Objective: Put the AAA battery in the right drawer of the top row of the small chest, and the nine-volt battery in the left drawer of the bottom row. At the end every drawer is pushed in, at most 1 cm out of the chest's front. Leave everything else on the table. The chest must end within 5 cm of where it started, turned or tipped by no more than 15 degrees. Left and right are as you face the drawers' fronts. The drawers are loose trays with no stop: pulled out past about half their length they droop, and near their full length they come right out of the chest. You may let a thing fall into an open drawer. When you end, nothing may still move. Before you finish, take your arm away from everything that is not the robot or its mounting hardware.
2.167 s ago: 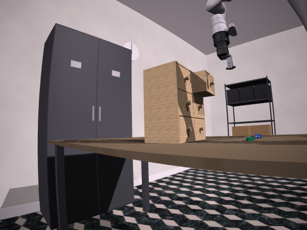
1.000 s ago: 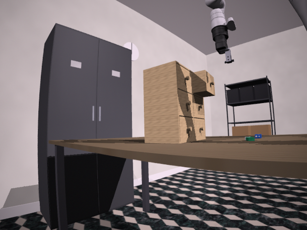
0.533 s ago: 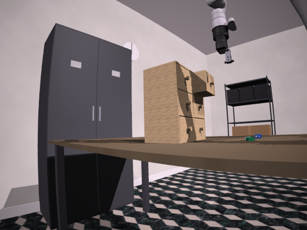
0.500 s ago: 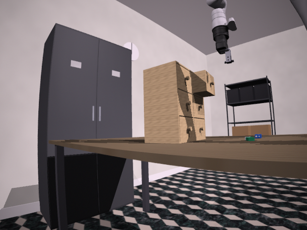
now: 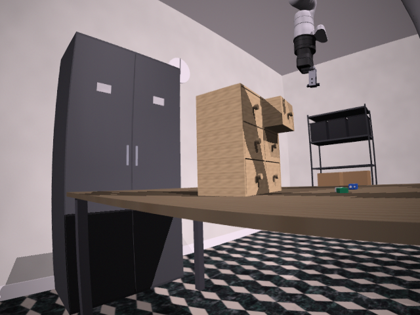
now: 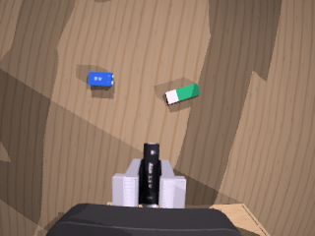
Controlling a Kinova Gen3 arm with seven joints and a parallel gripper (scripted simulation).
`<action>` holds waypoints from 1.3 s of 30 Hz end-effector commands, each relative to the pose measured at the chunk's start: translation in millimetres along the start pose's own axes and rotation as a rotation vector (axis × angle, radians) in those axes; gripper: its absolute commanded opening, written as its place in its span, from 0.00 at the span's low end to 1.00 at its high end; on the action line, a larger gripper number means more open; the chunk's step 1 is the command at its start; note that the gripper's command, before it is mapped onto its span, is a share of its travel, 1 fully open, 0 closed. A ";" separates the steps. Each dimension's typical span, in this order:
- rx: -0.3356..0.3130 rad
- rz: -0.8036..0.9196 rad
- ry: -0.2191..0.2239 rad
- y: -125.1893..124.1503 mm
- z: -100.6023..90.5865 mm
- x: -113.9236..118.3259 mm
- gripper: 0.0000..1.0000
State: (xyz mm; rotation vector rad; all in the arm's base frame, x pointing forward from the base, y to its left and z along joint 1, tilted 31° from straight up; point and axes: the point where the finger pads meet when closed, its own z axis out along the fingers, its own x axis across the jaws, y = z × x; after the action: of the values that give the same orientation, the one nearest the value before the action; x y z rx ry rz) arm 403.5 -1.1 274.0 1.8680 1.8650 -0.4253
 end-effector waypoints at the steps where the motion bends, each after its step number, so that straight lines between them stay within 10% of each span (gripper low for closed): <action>1: -0.022 -0.007 0.004 -2.5 -2.1 4.2 0.24; 39: -0.442 -0.006 0.006 -7.6 -0.2 4.2 0.24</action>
State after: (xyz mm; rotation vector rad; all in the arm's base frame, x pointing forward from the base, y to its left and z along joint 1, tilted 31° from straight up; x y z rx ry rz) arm 400.9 -4.8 274.5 1.5842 1.7774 -0.0258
